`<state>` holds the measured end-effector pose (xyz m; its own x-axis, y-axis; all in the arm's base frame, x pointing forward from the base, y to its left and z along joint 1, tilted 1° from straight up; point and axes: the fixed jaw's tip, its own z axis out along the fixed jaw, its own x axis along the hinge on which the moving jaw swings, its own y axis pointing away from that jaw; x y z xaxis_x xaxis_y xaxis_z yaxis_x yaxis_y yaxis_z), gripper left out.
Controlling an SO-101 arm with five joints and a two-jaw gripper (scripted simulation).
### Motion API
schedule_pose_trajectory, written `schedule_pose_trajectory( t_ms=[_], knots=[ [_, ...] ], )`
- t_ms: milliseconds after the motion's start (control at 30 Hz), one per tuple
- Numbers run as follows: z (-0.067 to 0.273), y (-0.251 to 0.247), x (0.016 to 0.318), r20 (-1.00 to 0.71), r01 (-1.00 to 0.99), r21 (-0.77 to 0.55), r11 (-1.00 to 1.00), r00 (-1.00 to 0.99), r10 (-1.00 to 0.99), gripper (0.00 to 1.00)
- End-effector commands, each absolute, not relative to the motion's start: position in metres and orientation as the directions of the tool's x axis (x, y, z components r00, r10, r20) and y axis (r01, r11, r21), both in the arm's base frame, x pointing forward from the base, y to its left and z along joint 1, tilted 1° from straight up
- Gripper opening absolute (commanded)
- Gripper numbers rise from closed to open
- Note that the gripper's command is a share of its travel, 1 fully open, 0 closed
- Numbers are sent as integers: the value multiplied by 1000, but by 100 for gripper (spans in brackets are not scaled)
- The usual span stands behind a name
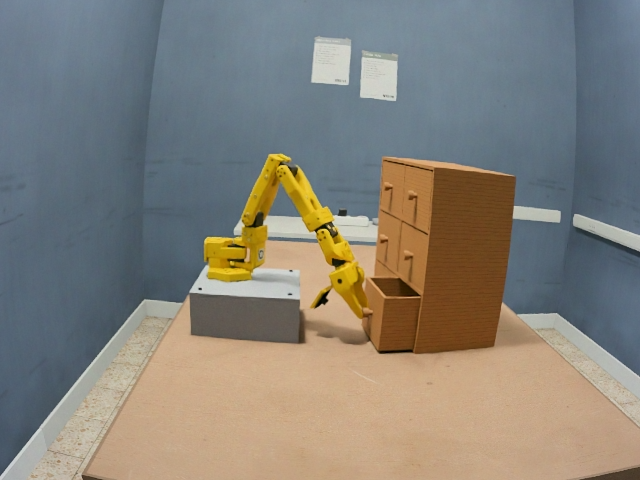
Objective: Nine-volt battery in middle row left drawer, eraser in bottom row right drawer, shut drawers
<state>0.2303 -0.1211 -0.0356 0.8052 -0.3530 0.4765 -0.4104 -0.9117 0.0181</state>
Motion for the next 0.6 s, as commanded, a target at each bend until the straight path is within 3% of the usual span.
schedule_pose_trajectory(
  t_ms=[0,567],
  knots=[
    [-34,-123,234,492,-407,18,-913,799,-346,21],
    [-34,-123,236,492,-408,18,-913,799,-347,21]
  ],
)
